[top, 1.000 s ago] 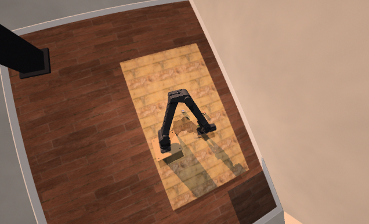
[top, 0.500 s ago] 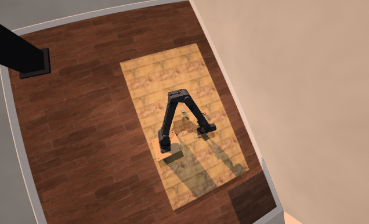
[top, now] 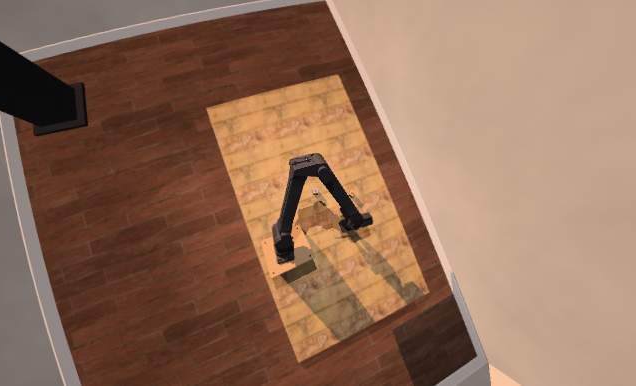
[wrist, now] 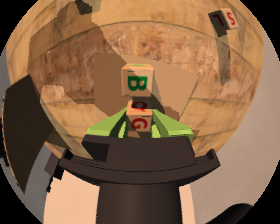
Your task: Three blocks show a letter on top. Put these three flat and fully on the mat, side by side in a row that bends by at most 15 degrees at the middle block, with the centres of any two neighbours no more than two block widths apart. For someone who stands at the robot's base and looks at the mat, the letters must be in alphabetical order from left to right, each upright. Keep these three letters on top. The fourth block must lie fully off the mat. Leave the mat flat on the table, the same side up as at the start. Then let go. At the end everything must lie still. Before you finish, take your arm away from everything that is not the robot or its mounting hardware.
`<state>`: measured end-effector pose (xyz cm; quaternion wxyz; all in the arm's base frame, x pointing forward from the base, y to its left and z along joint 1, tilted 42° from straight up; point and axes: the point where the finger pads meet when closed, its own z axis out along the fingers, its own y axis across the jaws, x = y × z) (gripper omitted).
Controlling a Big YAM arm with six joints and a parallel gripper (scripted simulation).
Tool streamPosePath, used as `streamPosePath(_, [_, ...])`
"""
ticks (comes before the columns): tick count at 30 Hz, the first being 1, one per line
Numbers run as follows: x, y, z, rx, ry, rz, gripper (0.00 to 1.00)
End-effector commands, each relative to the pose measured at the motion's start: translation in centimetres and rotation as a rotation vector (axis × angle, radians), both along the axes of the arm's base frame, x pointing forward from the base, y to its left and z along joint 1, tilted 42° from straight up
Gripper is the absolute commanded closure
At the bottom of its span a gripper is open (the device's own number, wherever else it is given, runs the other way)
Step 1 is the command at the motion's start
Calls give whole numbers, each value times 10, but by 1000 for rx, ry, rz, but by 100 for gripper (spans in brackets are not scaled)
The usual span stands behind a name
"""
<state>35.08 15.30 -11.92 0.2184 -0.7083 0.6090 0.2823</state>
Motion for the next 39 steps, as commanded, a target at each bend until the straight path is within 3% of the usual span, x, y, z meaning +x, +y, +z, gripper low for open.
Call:
streamPosePath(1, [8, 2, -1, 5, -14, -1, 74])
streamPosePath(27, [6, 5, -3, 4, -7, 1, 74])
streamPosePath(39, [6, 5, -3, 4, -7, 1, 58])
